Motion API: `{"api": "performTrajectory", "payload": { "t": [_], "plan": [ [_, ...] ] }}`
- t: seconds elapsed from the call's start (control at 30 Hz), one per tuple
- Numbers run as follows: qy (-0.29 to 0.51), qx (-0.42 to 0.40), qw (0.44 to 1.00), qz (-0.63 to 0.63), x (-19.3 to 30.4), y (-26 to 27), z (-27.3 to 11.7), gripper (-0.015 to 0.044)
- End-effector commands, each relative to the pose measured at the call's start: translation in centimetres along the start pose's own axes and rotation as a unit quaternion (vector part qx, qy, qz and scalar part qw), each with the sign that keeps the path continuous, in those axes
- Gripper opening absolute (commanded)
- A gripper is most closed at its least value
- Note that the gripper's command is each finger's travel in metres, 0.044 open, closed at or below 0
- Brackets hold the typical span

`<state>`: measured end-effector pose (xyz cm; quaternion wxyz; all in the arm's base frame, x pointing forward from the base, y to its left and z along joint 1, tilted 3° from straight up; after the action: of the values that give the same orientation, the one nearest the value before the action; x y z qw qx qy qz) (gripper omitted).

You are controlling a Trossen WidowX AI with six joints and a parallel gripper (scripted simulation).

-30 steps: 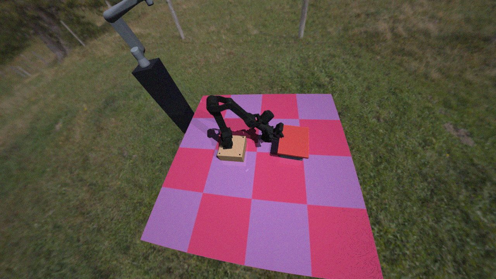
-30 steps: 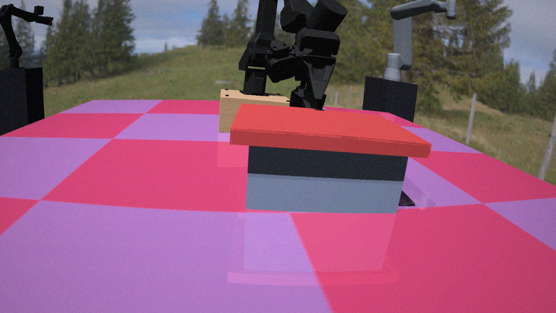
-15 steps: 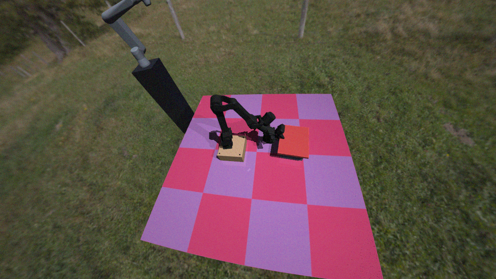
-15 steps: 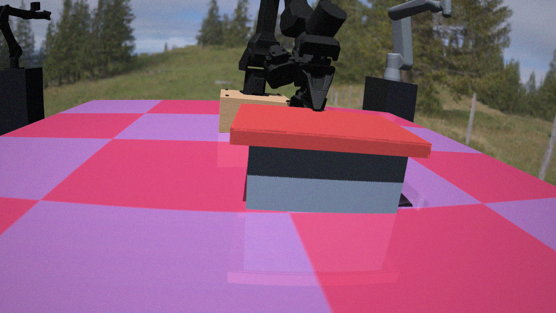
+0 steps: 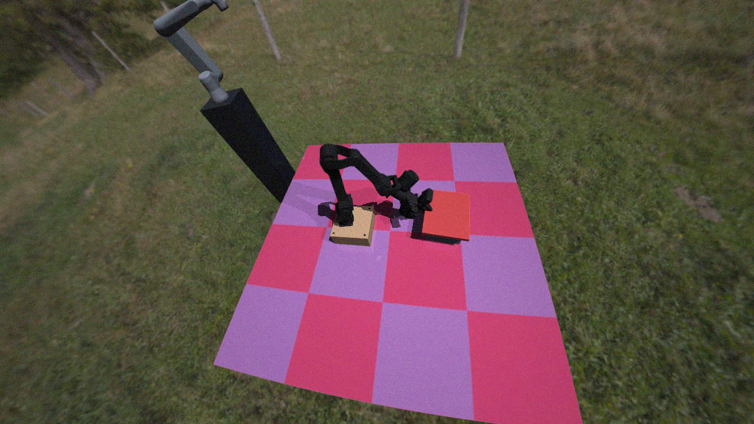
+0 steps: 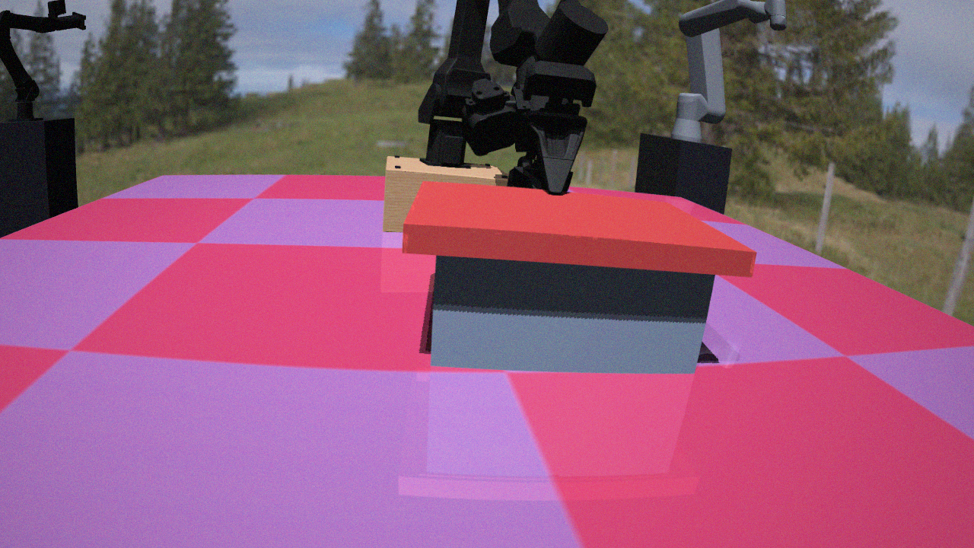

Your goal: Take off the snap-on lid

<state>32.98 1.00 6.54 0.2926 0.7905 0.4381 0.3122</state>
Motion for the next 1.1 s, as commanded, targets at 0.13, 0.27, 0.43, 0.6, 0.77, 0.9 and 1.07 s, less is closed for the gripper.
{"api": "performTrajectory", "payload": {
  "t": [0.13,0.27,0.43,0.6,0.77,0.9,1.07],
  "plan": [
    [0.0,0.0,1.0,0.0,0.01,0.09,-0.12,0.0],
    [0.0,0.0,1.0,0.0,0.02,0.15,-0.18,0.0],
    [0.0,0.0,1.0,0.0,0.03,0.21,-0.25,0.0],
    [0.0,0.0,1.0,0.0,0.04,0.27,-0.35,0.0],
    [0.0,0.0,1.0,0.0,0.04,0.32,-0.44,0.0],
    [0.0,0.0,1.0,0.0,0.04,0.37,-0.51,0.0],
    [0.0,0.0,1.0,0.0,0.05,0.44,-0.59,0.0]
  ]
}}
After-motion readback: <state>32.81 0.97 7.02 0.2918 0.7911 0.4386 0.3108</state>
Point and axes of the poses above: the point midway between the two fingers, 35 mm back from their tips, its own z axis out along the fingers, its own y axis across the jaws, x = y × z, the point moved 4 cm from there along -z, back along the fingers, and after that the axes turned 14 degrees about z, right-handed, at the moved point
